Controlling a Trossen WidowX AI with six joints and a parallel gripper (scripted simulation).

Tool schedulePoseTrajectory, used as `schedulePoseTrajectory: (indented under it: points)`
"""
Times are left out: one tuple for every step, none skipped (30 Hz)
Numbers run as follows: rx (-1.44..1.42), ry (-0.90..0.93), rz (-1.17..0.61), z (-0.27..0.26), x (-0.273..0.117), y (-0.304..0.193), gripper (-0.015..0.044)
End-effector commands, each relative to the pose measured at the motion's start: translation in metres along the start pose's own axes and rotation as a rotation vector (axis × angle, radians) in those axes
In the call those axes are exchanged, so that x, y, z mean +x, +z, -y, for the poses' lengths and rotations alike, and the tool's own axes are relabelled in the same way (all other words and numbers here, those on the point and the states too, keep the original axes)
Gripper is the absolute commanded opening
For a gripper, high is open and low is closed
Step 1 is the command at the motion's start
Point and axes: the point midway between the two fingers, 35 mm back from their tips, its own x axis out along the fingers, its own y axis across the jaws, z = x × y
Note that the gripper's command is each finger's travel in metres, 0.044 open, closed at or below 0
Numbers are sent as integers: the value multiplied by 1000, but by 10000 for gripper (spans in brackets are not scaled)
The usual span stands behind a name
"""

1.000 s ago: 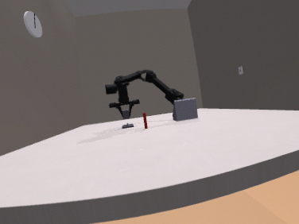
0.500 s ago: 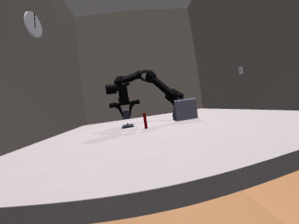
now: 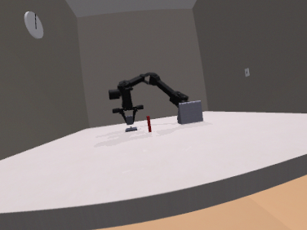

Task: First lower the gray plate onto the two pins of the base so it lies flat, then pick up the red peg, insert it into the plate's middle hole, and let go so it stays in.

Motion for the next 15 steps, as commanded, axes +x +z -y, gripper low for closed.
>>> schedulePoseTrajectory:
  points:
    - [-8,2,4,1,4,-1,0]
    - [-8,2,4,1,5,-1,0]
    - [-8,2,4,1,7,-1,0]
    - [-8,2,5,1,8,-1,0]
    - [-8,2,5,1,10,-1,0]
    - [-8,2,5,1,11,-1,0]
    - [-8,2,5,1,13,-1,0]
    - [-8,2,5,1,15,-1,0]
    - [-8,2,5,1,16,-1,0]
    - [-8,2,5,1,18,-1,0]
    - [-8,2,5,1,20,-1,0]
    - [-8,2,5,1,21,-1,0]
    - [-7,2,5,1,23,-1,0]
    - [-7,2,6,1,23,-1,0]
    - [0,2,1,-1,20,0,0]
